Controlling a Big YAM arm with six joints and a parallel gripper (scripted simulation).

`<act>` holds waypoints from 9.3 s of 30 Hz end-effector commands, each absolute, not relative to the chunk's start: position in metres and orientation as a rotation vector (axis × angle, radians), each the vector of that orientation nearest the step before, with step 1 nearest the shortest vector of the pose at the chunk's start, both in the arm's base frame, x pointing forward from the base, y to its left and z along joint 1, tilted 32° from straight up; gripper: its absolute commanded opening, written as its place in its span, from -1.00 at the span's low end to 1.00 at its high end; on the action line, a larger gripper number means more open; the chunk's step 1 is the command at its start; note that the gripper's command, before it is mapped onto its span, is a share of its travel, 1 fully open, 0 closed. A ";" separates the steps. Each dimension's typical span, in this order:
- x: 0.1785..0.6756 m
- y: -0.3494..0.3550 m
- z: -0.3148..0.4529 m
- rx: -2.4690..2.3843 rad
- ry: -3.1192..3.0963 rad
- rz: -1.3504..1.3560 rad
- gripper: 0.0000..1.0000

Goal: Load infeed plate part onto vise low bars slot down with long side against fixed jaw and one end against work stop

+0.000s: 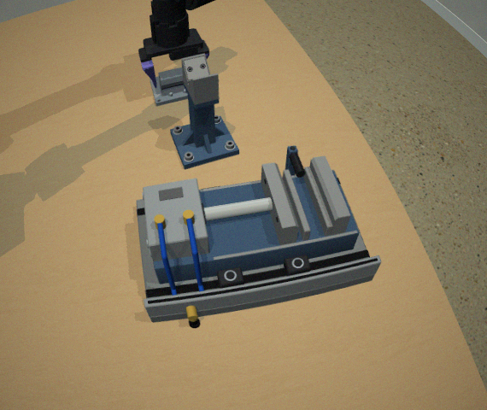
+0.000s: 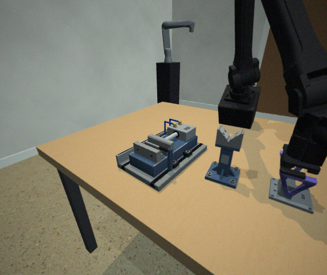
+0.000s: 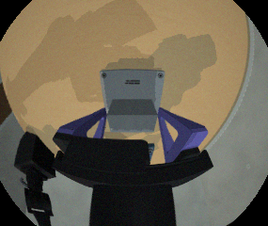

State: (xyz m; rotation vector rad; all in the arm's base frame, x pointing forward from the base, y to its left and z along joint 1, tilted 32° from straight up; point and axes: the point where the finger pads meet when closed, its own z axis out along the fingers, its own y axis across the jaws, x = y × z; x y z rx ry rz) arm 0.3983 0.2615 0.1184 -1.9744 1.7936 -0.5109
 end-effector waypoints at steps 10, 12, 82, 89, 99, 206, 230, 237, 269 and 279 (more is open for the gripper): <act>0.407 0.256 0.113 -1.967 1.808 -0.516 0.62; 0.407 0.256 0.113 -1.967 1.808 -0.516 0.62; 0.402 0.254 0.136 -1.931 1.812 -0.516 -1.00; 0.396 0.265 0.148 -1.936 1.785 -0.510 -1.00; 0.383 0.268 0.176 -1.929 1.772 -0.509 -1.00; 0.288 0.252 0.315 -1.941 1.775 -0.500 -1.00; 0.299 0.219 0.303 -1.959 1.792 -0.509 -1.00; 0.305 0.201 0.302 -1.965 1.789 -0.509 -1.00; 0.320 0.114 0.314 -1.979 1.748 -0.537 -1.00; 0.319 0.096 0.315 -1.983 1.738 -0.548 -1.00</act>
